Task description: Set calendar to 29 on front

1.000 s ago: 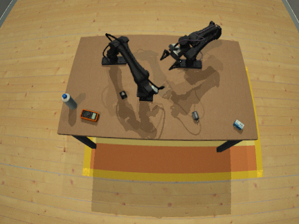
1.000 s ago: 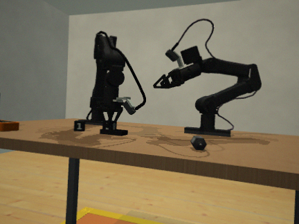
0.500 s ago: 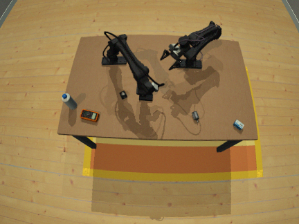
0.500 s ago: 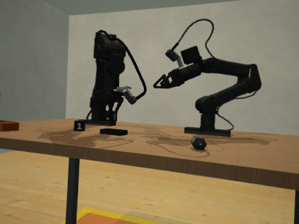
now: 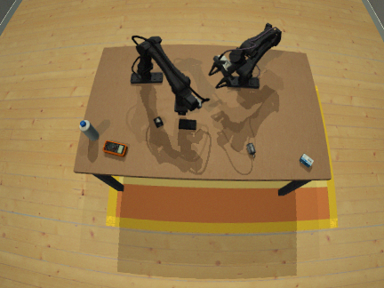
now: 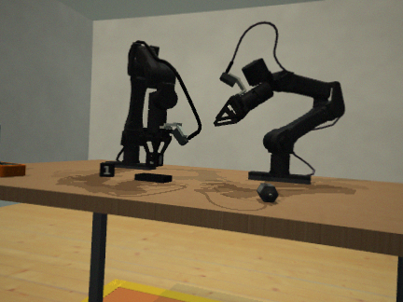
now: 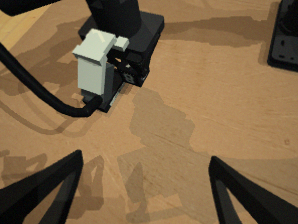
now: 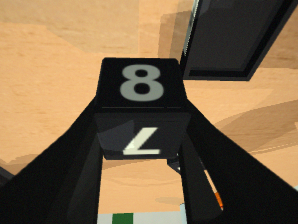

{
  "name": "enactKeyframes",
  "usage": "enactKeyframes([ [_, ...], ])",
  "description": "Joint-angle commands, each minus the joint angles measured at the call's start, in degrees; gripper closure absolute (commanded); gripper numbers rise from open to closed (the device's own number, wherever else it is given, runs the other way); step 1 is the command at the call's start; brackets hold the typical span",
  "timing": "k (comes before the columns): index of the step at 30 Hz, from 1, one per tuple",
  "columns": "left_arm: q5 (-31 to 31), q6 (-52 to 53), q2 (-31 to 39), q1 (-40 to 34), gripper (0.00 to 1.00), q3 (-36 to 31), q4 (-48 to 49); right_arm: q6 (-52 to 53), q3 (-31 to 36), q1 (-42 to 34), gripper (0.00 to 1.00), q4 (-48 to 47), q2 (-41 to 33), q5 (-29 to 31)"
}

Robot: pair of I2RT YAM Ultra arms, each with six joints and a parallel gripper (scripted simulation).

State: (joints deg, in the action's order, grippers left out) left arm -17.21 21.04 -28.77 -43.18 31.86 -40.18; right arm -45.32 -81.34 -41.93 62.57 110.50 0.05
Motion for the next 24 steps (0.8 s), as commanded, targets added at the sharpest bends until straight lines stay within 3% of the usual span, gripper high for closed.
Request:
enactKeyframes([
  [1,-7.1,6.8,-1.1,1.2,0.0,3.1,-4.7,2.2,2.0,-1.0,0.65,-3.6,-3.7,-0.3],
  [6,-19.3,18.2,-6.6,10.3,0.0,7.9,-12.0,4.6,12.7,-3.6,0.65,-8.1,-9.7,-0.9],
  [12,-27.6,27.1,-12.2,22.1,0.0,11.9,-17.2,6.4,22.6,-5.8,0.65,-11.5,-15.2,-1.0],
  [24,-29.3,31.6,-15.8,25.4,0.0,13.5,-19.4,10.5,26.2,-6.6,0.65,-11.5,-17.3,-1.0],
])
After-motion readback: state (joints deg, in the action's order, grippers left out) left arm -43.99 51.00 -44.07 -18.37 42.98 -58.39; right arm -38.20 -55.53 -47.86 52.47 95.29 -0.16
